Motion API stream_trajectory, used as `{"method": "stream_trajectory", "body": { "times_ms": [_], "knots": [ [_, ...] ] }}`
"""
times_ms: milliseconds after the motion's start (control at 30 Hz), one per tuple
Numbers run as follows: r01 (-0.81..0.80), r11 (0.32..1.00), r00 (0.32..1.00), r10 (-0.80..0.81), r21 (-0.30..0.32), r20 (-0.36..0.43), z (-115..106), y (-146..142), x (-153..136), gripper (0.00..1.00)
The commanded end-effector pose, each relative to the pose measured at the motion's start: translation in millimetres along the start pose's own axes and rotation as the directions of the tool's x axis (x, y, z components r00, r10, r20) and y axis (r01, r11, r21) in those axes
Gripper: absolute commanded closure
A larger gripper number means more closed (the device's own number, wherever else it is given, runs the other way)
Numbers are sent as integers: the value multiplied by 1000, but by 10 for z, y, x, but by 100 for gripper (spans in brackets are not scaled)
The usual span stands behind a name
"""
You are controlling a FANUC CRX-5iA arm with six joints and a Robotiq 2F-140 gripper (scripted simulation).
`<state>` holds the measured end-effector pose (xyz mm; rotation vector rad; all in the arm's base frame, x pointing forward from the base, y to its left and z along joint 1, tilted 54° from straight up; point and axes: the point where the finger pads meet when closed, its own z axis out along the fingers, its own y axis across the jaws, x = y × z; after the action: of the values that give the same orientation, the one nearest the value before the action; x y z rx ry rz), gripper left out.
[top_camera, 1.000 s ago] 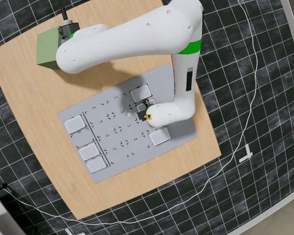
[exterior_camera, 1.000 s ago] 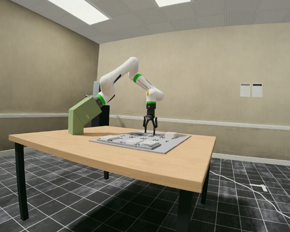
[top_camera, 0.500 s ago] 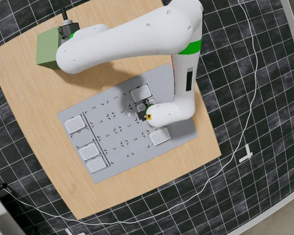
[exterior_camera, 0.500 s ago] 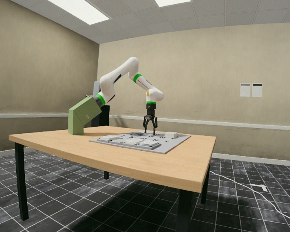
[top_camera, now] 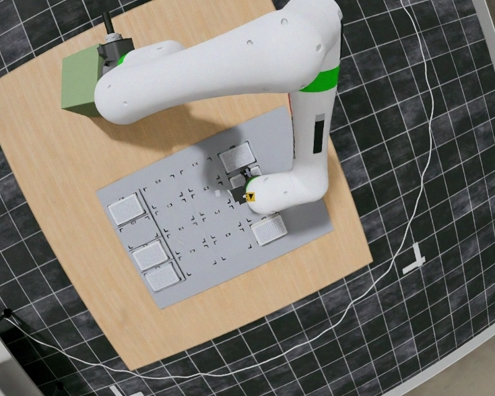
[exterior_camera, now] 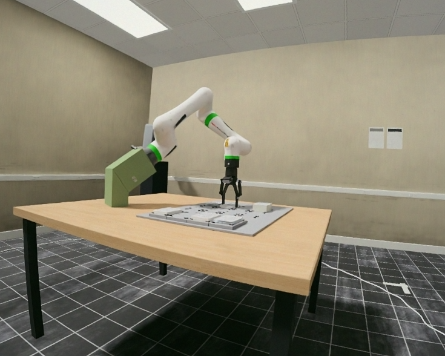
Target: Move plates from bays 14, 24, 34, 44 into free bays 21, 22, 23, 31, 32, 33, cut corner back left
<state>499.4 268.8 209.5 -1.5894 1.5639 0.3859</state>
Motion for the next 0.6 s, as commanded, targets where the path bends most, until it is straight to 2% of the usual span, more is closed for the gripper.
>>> {"method": "stream_trajectory", "body": {
  "times_ms": [0, 200, 233, 567],
  "knots": [
    [1, 1000, 1000, -1, 1, 0, -7, -7, 0, 90],
    [1, 1000, 1000, -1, 1, 0, -7, -7, 0, 90],
    [1, 1000, 1000, -1, 1, 0, -7, -7, 0, 30],
    [1, 1000, 1000, -1, 1, 0, -7, -7, 0, 30]
  ]
}}
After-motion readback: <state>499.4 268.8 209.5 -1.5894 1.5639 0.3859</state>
